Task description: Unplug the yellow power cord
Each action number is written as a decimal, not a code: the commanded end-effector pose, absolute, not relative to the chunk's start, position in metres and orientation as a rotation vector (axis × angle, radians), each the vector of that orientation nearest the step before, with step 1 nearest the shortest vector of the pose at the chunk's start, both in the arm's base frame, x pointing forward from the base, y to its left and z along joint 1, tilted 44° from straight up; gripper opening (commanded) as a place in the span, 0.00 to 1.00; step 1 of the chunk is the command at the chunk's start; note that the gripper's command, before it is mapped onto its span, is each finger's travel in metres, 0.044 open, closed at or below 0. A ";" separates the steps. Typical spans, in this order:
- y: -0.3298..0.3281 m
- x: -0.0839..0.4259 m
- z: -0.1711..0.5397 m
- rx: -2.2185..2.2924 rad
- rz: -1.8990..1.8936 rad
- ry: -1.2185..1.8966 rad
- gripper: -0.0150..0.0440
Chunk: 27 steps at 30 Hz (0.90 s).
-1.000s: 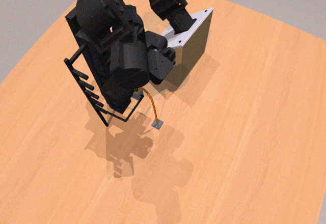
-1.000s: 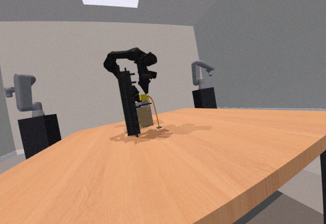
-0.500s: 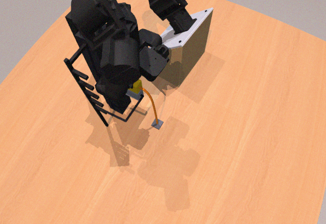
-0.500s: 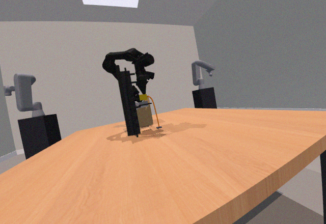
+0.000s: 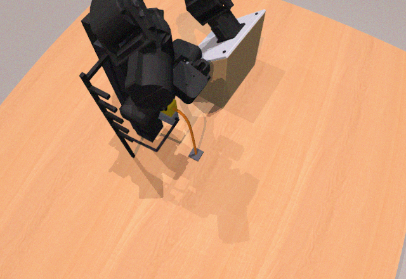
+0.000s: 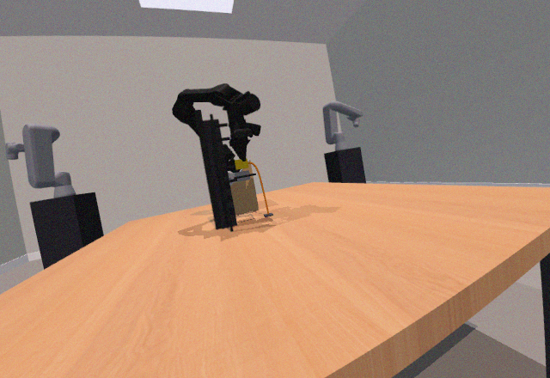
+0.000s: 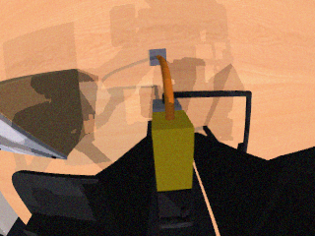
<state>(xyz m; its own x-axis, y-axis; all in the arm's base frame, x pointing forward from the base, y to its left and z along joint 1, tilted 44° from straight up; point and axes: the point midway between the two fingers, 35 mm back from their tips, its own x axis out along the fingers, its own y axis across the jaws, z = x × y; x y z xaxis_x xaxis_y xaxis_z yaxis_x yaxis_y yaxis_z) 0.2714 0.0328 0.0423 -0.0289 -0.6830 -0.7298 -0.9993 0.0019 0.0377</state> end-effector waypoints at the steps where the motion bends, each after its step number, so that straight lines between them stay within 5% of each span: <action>1: 0.033 0.272 0.043 -1.731 0.790 1.764 0.27; 27: 0.057 0.273 0.022 -1.733 0.795 1.760 0.25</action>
